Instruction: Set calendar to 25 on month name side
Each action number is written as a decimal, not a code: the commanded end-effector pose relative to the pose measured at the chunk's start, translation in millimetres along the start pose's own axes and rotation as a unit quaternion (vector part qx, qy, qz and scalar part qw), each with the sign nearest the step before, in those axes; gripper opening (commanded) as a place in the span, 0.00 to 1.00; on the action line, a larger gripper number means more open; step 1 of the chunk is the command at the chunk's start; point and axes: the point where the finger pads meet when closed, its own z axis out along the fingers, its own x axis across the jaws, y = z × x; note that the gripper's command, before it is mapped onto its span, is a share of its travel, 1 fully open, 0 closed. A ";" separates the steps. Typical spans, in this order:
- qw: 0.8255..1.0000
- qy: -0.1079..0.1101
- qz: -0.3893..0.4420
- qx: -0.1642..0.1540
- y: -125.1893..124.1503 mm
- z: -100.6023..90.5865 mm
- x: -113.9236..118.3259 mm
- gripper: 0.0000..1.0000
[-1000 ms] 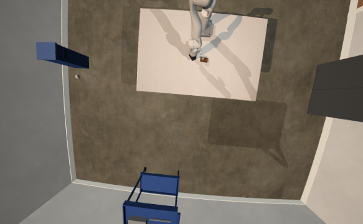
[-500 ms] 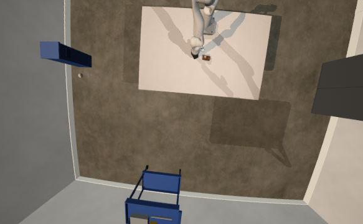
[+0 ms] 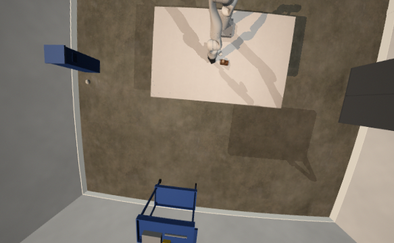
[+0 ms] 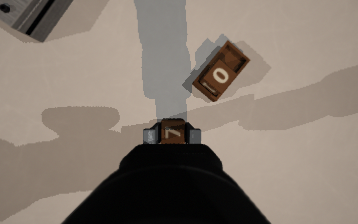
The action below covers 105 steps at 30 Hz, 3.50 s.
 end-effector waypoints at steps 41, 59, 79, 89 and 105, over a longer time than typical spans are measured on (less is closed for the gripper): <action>1.000 0.000 0.000 0.000 0.2 3.3 0.2 0.60; 1.000 0.000 0.000 0.000 0.2 3.3 0.2 0.60; 1.000 0.000 0.000 0.000 0.2 3.3 0.2 0.60; 1.000 0.000 0.000 0.000 0.2 3.3 0.2 0.60; 1.000 0.000 0.000 0.000 0.2 3.3 0.2 0.78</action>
